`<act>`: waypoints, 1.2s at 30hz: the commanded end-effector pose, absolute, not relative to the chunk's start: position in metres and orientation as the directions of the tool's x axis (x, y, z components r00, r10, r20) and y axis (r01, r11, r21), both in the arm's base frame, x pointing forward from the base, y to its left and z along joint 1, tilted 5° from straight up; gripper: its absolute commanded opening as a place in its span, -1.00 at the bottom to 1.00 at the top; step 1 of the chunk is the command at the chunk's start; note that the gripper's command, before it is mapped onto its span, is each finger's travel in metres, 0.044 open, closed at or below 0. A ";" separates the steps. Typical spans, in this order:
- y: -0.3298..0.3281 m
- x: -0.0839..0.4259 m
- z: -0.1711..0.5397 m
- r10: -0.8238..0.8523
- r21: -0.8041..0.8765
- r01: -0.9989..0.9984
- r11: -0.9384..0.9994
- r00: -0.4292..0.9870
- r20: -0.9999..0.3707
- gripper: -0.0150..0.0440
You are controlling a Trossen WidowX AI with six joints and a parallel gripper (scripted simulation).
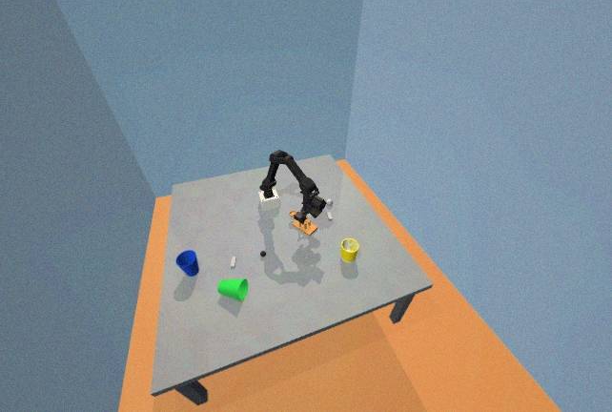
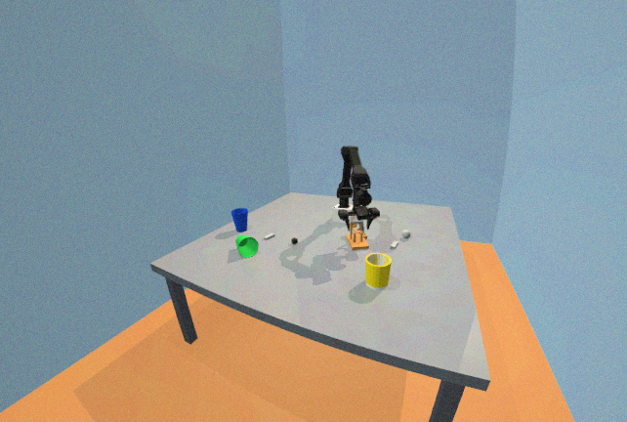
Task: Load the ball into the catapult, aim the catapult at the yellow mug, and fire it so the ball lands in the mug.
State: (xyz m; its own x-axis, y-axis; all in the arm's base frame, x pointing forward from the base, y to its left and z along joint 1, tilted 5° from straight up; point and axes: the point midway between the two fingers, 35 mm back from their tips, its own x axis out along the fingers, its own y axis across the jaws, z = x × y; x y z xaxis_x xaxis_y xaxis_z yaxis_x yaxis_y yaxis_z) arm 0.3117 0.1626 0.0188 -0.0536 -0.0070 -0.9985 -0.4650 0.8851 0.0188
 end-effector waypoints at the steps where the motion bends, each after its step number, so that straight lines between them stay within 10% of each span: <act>1: 0.164 0.312 0.015 0.000 0.022 -0.469 0.883 -0.047 -0.999 1.00; 36: 0.164 0.311 -0.031 -0.003 0.019 -0.470 0.883 -0.045 -0.999 0.82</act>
